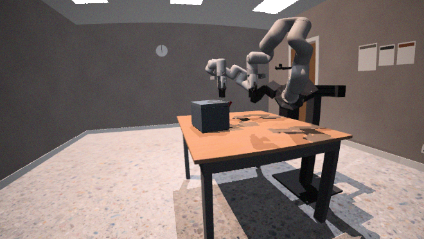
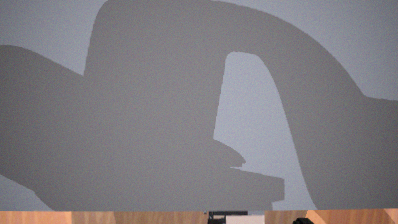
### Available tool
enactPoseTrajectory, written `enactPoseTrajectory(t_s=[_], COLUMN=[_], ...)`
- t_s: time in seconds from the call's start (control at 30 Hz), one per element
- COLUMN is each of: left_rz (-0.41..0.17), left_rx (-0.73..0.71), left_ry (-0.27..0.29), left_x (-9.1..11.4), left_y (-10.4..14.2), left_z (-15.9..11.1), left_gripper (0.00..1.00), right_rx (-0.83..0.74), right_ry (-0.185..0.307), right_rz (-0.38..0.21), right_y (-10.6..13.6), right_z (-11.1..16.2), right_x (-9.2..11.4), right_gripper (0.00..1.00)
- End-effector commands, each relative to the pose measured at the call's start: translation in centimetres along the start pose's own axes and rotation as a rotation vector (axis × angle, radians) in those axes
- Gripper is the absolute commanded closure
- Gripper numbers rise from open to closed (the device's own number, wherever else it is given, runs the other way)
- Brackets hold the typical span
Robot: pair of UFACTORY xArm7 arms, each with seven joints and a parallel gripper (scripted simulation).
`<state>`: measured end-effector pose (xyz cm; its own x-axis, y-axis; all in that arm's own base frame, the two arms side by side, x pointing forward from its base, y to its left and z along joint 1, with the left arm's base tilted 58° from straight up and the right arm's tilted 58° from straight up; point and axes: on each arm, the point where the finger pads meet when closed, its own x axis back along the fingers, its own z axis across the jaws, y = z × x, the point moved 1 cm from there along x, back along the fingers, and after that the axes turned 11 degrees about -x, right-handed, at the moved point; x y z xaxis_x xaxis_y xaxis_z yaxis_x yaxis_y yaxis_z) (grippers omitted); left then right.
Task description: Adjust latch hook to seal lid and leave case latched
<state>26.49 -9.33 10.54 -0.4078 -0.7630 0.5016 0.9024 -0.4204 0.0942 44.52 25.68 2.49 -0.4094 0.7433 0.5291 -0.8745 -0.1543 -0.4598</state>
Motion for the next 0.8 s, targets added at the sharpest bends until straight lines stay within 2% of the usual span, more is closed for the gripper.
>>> enactPoseTrajectory(t_s=[0.0, 0.47, 0.63, 0.77], left_rz=[-0.003, -0.003, -0.003, -0.003], left_rx=[0.0, 0.0, 0.0, 0.0], left_ry=[-0.002, -0.002, -0.002, -0.002], left_x=[0.13, 0.13, 0.13, 0.13], left_y=[0.09, 0.09, 0.09, 0.09], left_z=[-0.05, -0.05, -0.05, -0.05], left_gripper=[0.0, 0.0, 0.0, 0.0], right_rx=[0.001, -0.078, -0.233, -0.427], right_ry=[-0.008, -0.008, -0.009, -0.009], right_rz=[0.003, 0.003, 0.002, 0.002], right_y=[-0.22, -0.21, -0.21, -0.2], right_z=[-0.3, -0.3, -0.28, -0.26], right_x=[-0.1, -0.1, -0.11, -0.12], right_gripper=[0.59, 0.59, 0.59, 0.59])
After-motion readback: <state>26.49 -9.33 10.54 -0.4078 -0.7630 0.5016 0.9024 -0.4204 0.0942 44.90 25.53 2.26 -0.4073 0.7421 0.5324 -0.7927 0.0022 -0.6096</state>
